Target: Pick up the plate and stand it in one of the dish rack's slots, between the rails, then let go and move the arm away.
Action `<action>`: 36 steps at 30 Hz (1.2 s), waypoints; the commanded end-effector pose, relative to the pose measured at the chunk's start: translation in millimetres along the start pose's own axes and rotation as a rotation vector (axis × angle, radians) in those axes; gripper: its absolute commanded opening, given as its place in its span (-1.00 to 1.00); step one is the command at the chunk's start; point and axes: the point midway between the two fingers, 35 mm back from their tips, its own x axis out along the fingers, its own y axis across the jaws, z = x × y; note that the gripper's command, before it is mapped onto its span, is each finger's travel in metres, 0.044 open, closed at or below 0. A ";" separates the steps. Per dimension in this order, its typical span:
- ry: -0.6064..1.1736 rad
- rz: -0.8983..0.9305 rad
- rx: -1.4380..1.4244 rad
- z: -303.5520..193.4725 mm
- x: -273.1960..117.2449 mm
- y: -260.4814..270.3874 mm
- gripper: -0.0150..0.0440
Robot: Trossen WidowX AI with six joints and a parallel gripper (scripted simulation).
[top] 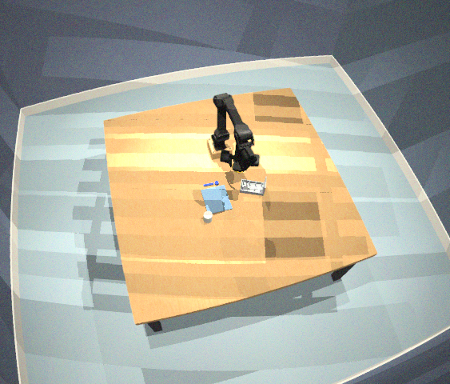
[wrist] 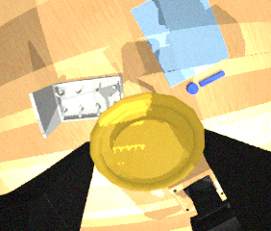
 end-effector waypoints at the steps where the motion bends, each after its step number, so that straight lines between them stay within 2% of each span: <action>1: 0.016 0.024 -0.016 -2.9 6.0 2.6 -0.49; 19: 0.087 0.367 -0.403 2.1 61.9 22.1 -0.49; 36: -0.063 0.716 -0.737 3.0 97.3 31.0 -0.49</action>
